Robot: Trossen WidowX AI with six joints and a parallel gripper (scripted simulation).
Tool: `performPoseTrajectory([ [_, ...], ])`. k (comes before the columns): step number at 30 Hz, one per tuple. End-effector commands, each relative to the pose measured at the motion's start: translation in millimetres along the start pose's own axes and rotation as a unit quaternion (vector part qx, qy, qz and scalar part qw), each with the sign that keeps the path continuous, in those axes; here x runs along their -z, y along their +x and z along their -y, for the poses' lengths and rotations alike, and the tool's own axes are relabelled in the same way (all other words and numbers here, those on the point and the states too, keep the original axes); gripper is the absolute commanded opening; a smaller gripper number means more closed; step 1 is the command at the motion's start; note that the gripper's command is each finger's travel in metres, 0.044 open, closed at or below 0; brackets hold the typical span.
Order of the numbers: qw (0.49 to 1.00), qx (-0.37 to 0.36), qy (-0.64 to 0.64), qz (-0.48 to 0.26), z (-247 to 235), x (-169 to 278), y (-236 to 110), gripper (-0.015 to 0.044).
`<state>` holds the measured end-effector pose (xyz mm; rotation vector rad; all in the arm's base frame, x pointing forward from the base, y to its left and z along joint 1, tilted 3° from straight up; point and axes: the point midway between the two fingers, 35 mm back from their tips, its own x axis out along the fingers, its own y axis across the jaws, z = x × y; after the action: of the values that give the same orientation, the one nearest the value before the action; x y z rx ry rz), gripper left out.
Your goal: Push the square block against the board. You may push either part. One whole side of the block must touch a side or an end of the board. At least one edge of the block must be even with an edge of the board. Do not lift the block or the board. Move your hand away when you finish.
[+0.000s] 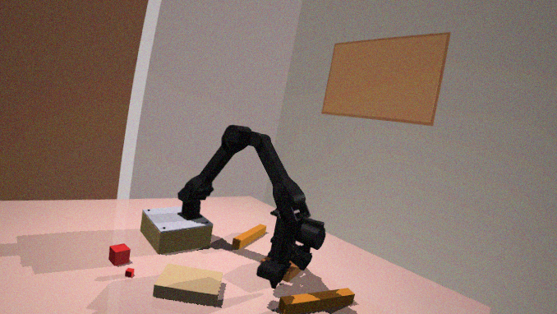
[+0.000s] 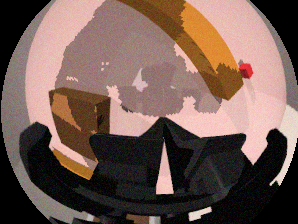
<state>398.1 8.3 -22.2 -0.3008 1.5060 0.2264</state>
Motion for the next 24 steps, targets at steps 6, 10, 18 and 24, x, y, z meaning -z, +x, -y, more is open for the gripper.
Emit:
performPoseTrajectory([
  [6, 1.000, 0.000, 0.001, -0.002, 1.0, -14.8, 1.7, 0.0000],
  [10, 1.000, 0.000, 0.001, -0.002, 1.3, -21.5, 1.5, 0.0000],
  [18, 1.000, 0.000, 0.001, -0.002, 1.5, -34.7, 1.1, 0.0000],
  [24, 1.000, 0.000, 0.001, -0.001, 1.4, -44.6, 1.0, 0.0000],
])
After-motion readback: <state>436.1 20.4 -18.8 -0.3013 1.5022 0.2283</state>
